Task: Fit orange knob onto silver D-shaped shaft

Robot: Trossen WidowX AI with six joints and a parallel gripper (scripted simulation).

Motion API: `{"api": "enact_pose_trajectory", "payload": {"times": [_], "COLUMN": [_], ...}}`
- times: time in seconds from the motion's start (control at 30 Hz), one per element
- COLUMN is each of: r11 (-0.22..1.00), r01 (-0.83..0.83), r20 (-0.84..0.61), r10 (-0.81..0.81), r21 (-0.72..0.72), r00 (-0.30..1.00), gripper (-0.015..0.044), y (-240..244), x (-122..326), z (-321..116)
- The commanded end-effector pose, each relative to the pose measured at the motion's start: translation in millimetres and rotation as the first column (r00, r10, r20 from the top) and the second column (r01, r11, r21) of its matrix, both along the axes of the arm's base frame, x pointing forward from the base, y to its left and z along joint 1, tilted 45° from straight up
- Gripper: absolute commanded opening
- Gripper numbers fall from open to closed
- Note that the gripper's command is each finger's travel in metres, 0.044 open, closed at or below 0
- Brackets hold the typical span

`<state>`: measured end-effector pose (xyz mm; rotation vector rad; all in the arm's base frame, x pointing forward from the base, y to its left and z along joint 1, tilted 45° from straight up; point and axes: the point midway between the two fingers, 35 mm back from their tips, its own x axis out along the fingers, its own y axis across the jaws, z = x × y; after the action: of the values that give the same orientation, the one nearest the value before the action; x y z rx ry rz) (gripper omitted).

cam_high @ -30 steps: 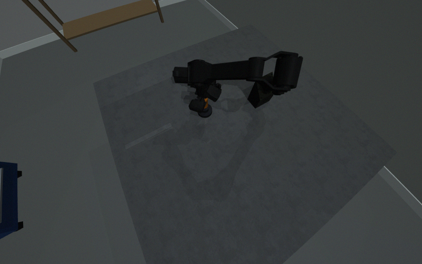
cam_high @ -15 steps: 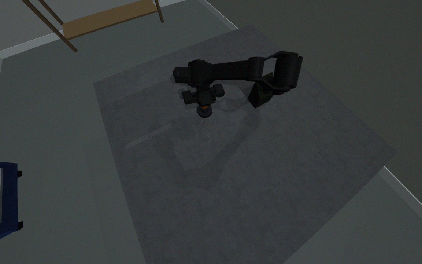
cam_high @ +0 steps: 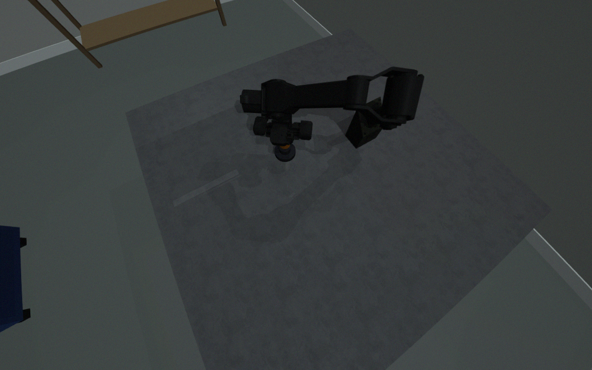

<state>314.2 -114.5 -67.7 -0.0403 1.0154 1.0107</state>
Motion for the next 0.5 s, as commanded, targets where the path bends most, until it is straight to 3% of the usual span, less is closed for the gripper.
{"api": "enact_pose_trajectory", "payload": {"times": [0.0,0.47], "r11": [1.000,1.000], "r01": [0.007,0.025], "r20": [0.001,-0.016], "r10": [-0.007,-0.025], "r21": [0.001,0.004], "r00": [1.000,1.000], "gripper": [0.0000,0.0000], "y": [0.4,-4.4], "x": [1.2,0.9], "z": [-1.0,1.7]}}
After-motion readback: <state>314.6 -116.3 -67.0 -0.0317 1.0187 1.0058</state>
